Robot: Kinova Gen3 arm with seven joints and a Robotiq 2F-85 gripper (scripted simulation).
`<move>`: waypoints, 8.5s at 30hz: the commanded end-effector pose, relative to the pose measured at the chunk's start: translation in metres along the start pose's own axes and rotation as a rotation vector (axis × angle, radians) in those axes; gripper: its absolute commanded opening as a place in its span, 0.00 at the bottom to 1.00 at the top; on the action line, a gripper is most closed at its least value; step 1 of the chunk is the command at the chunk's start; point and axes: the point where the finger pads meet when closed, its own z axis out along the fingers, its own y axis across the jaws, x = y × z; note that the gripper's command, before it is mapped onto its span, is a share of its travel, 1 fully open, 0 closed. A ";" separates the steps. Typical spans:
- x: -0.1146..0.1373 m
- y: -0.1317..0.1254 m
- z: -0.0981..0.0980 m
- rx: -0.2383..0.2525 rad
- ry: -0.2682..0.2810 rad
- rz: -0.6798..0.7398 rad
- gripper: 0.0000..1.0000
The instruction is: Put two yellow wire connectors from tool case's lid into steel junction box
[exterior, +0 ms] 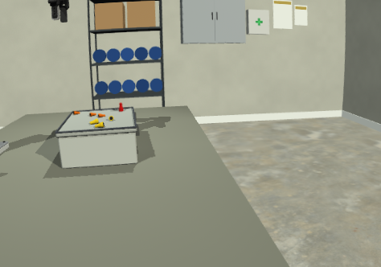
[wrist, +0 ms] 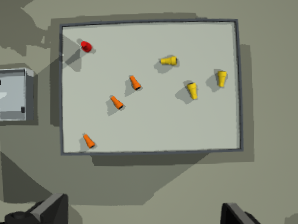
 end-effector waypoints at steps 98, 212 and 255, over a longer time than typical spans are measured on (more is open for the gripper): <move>0.047 -0.014 0.078 -0.005 -0.020 0.905 1.00; 0.142 0.023 0.273 -0.007 -0.006 1.500 0.36; 0.142 0.023 0.283 -0.007 -0.006 1.500 0.36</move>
